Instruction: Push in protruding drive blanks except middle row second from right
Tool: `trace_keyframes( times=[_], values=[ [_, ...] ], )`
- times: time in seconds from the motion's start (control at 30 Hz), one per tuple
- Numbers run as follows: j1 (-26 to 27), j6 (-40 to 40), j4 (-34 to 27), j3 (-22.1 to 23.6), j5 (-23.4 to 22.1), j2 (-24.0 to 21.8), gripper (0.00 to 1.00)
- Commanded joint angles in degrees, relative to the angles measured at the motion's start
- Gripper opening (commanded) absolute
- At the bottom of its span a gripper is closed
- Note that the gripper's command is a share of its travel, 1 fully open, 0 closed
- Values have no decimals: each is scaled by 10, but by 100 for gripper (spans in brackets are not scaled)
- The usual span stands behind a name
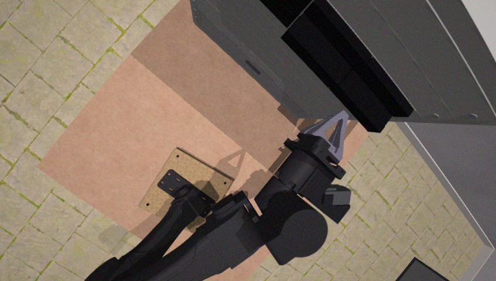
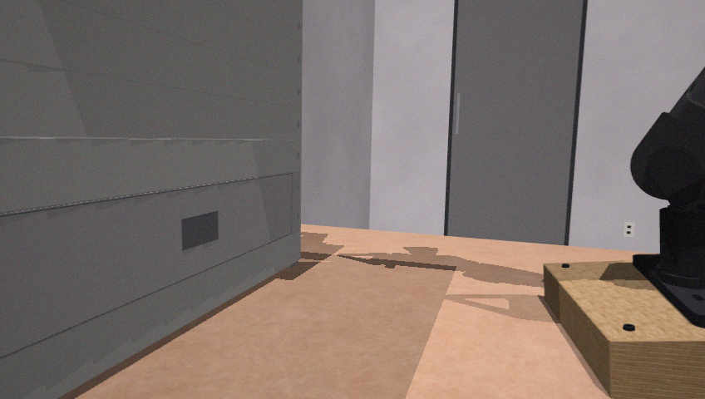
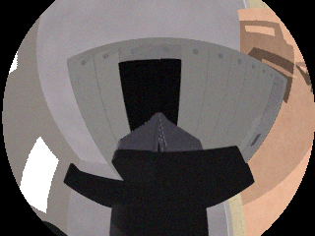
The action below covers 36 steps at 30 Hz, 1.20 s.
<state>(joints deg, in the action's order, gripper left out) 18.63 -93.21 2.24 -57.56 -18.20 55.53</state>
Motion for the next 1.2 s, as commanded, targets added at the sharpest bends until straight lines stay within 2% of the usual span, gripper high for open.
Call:
trace_keyframes(
  times=[0.0,0.13,0.33,0.83,1.07,1.17],
  values=[
    [-1,8,13,-21,3,-10,0],
    [13,8,-7,-32,-9,11,0],
    [23,6,-17,-48,-20,17,0],
    [19,6,-11,-50,-19,9,0],
    [3,7,12,-51,-4,35,0],
    [6,7,13,-52,-3,32,0]
  ],
)
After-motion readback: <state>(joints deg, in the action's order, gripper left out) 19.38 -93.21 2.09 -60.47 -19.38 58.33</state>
